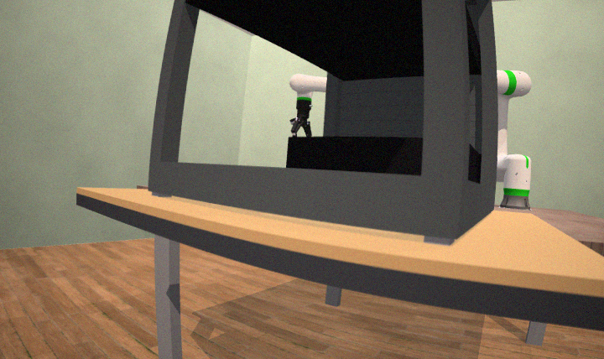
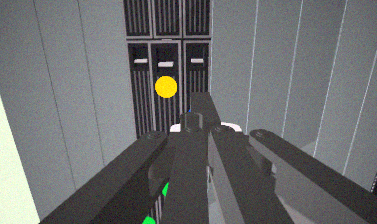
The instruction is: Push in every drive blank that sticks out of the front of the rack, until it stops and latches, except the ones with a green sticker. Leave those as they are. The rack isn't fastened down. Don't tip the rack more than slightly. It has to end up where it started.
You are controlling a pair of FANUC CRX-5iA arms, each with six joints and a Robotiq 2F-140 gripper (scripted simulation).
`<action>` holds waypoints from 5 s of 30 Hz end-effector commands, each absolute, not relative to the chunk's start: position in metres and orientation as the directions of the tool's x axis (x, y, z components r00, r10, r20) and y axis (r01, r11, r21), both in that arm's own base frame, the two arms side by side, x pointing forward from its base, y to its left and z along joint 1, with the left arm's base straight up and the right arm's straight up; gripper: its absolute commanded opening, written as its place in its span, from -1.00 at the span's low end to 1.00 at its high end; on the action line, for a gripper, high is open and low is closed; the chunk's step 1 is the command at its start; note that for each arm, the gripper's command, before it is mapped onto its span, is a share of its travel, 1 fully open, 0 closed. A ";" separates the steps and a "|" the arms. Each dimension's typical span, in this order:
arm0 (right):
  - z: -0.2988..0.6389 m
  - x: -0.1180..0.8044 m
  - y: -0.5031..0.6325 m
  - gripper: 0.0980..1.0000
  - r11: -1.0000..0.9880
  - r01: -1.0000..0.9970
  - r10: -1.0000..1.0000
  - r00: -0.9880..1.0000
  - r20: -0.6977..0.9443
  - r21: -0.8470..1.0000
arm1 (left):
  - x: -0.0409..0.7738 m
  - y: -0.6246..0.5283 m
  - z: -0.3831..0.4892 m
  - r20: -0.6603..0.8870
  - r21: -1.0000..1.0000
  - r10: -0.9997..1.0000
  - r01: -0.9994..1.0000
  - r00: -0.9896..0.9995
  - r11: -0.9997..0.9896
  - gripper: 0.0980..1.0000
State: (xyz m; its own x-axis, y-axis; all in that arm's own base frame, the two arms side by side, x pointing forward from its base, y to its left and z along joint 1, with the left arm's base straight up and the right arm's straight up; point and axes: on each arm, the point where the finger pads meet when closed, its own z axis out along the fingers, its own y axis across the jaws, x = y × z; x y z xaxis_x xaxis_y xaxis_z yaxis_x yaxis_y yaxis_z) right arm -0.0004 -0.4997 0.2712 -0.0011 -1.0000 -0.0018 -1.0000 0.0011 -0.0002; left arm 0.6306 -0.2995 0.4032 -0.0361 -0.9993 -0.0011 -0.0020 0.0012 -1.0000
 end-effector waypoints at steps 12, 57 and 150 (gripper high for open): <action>0.272 -0.001 -0.500 1.00 0.001 -1.000 -1.000 -0.001 0.000 0.000 | 0.596 -0.298 0.405 0.000 -1.000 -0.999 0.000 -0.036 0.000 -1.00; 0.272 -0.001 -0.500 1.00 0.001 -1.000 -1.000 -0.001 0.000 0.000 | 0.635 -0.300 0.433 0.000 -1.000 -0.999 0.000 -0.036 0.000 -1.00; 0.272 -0.001 -0.500 1.00 0.001 -1.000 -1.000 -0.001 0.000 0.000 | 0.668 -0.301 0.433 0.000 -1.000 -0.999 0.000 -0.036 0.000 -1.00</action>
State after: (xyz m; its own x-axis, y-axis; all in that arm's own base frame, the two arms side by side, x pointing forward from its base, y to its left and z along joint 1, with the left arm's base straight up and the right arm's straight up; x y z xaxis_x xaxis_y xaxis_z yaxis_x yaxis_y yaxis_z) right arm -0.0004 -0.4997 0.2712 -0.0011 -1.0000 -0.0018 -1.0000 0.0011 -0.0002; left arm 0.6676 -0.3008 0.4318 -0.0359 -0.9994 -0.0011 -0.0017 0.0011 -1.0000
